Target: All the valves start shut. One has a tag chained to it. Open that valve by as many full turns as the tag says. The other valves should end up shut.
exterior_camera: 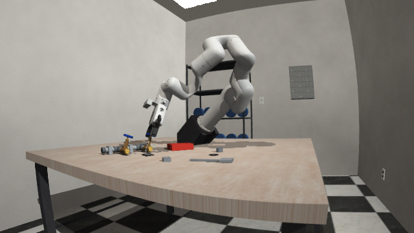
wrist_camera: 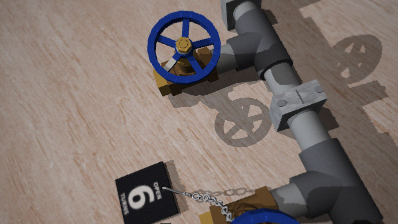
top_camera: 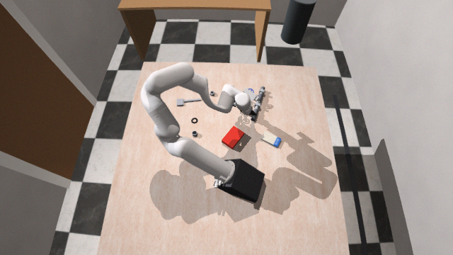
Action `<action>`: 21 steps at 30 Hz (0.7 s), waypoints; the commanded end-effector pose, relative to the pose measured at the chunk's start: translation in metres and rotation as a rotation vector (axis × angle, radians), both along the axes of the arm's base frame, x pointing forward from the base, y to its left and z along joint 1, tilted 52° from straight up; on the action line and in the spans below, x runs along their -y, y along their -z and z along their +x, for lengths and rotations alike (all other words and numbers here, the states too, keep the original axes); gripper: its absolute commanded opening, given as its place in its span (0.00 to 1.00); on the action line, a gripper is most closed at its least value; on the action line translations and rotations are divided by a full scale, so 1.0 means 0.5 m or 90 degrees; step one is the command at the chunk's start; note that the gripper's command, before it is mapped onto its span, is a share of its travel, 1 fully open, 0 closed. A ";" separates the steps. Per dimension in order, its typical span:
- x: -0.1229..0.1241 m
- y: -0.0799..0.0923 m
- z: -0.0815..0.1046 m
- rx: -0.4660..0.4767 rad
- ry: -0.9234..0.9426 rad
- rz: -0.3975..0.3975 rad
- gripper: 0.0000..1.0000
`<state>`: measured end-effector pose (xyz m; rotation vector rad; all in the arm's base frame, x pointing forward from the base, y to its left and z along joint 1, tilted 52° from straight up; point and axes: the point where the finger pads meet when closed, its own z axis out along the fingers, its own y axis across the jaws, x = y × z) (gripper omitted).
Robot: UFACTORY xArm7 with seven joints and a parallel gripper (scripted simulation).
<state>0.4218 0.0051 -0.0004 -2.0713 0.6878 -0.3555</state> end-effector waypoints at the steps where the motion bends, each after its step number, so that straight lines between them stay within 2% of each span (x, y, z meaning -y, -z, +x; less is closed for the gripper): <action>1: 0.005 -0.001 0.002 -0.131 0.090 0.079 1.00; 3: 0.005 -0.001 0.002 -0.131 0.090 0.079 1.00; 4: 0.005 -0.001 0.002 -0.193 0.138 0.121 1.00; 14: 0.005 -0.001 0.002 -0.392 0.269 0.241 1.00; 20: 0.005 -0.001 0.002 -0.392 0.269 0.241 1.00; 21: 0.005 -0.001 0.002 -0.392 0.269 0.241 0.00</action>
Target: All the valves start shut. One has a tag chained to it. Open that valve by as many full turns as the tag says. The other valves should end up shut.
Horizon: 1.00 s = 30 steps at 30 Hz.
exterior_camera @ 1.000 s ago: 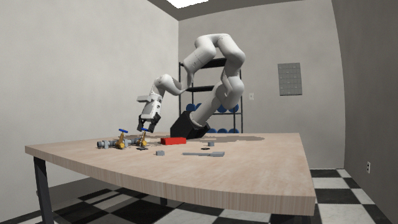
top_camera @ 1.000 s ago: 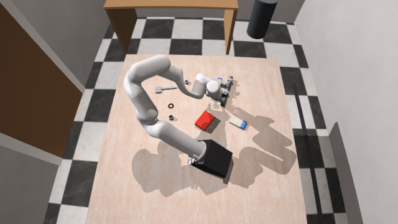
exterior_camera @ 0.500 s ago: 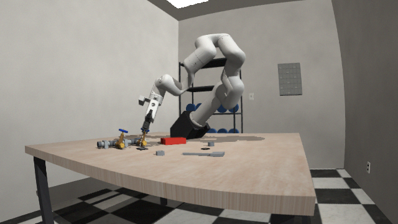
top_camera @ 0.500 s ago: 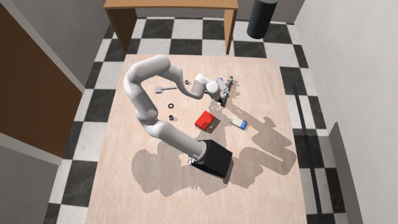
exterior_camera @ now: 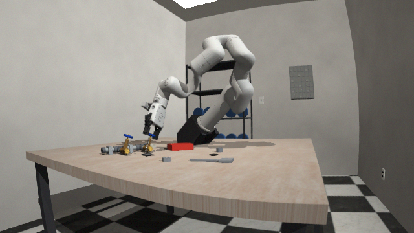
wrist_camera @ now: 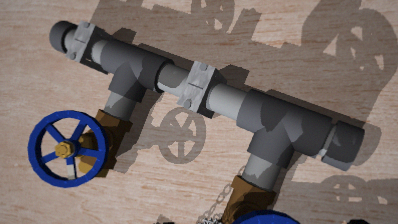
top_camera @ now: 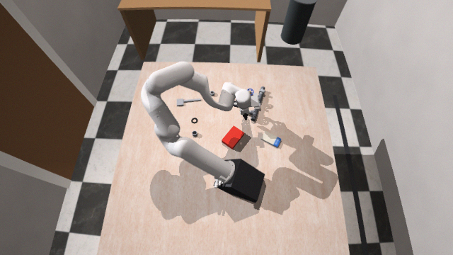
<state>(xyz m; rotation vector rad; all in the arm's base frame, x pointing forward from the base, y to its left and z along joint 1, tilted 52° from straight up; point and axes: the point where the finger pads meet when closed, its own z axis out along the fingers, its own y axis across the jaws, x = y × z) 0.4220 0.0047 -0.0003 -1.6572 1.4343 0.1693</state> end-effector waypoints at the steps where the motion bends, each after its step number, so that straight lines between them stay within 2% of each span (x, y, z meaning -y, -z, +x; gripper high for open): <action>1: 0.004 -0.001 0.001 -0.014 0.001 0.006 0.00; 30: 0.004 -0.001 0.001 -0.003 -0.008 -0.001 0.00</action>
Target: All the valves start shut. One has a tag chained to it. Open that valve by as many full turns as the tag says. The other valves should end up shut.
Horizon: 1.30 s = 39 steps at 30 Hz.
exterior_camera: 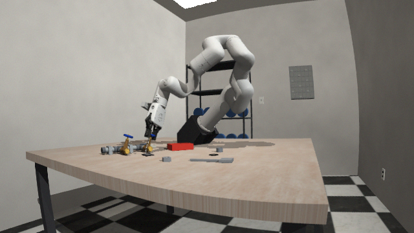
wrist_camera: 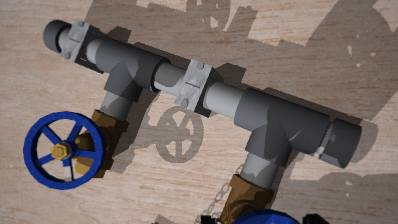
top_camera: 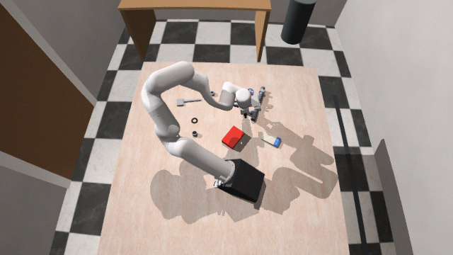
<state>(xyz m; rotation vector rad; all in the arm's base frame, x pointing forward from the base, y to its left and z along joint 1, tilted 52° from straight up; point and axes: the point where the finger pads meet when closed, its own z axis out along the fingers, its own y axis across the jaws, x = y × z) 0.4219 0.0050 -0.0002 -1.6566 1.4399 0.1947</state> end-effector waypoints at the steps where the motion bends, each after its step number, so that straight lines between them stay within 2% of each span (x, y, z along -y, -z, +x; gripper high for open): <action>1: 0.004 -0.001 0.002 0.013 -0.008 -0.009 0.00; 8: 0.004 -0.001 0.002 0.049 -0.038 -0.031 0.00; 13: 0.004 -0.001 0.002 0.114 -0.092 -0.070 0.00; 18: 0.004 -0.001 0.002 0.206 -0.169 -0.126 0.00; 20: 0.004 -0.001 0.002 0.206 -0.169 -0.126 0.00; 35: 0.004 -0.001 0.002 0.536 -0.453 -0.329 0.00; 37: 0.004 -0.001 0.002 0.536 -0.453 -0.329 0.00; 38: 0.004 -0.001 0.002 0.600 -0.504 -0.366 0.00; 39: 0.004 -0.001 0.002 0.616 -0.520 -0.377 0.00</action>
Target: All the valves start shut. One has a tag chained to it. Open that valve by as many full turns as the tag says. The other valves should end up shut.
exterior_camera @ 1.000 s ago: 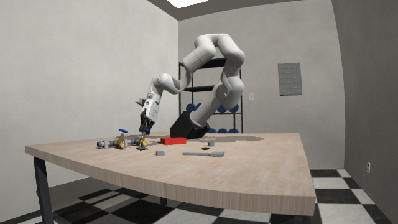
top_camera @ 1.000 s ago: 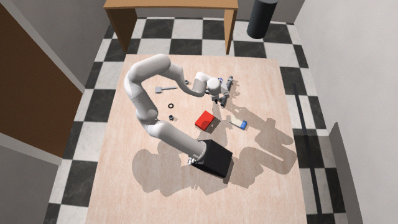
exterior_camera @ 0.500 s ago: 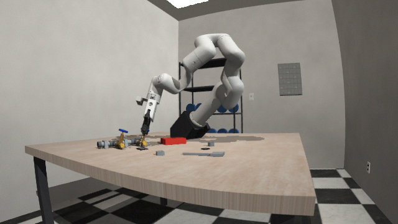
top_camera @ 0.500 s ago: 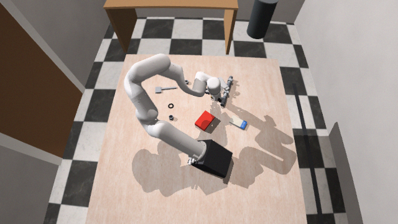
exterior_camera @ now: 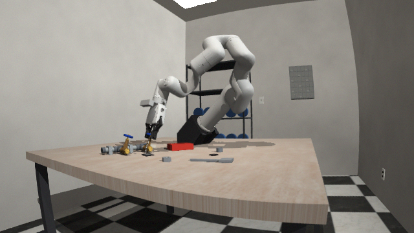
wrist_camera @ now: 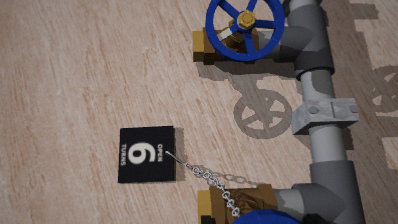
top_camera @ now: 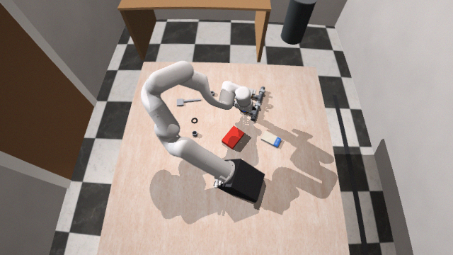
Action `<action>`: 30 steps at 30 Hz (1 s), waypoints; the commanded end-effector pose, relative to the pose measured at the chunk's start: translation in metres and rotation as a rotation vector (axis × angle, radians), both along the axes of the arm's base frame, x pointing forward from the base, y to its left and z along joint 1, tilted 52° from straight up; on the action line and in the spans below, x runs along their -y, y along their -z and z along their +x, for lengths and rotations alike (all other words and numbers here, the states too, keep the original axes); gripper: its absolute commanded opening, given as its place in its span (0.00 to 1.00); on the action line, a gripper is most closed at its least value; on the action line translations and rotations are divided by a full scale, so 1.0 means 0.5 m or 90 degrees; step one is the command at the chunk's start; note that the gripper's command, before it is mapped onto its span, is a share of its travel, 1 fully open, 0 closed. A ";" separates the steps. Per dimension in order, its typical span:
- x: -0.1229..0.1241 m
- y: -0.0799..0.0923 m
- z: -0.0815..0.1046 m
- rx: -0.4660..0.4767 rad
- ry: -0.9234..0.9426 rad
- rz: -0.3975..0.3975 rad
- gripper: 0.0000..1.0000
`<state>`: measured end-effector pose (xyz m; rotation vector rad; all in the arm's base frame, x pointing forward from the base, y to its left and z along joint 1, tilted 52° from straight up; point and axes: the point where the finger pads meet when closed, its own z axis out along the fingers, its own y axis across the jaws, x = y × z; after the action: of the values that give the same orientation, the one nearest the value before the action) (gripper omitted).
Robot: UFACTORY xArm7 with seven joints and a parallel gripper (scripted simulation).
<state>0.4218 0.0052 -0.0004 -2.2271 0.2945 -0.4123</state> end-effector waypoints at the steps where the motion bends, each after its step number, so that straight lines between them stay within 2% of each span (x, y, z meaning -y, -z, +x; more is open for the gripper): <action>1: 0.005 -0.001 0.002 0.136 -0.093 -0.068 0.00; 13: 0.005 -0.001 0.002 0.379 -0.315 -0.215 0.00; 15: 0.005 -0.001 0.002 0.379 -0.315 -0.215 0.00; 16: 0.005 -0.001 0.002 0.442 -0.368 -0.251 0.00; 19: 0.005 -0.001 0.002 0.491 -0.412 -0.280 0.00; 30: 0.005 -0.001 0.002 0.725 -0.605 -0.412 0.00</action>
<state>0.4218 0.0045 -0.0005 -2.1078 -1.3337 -1.0628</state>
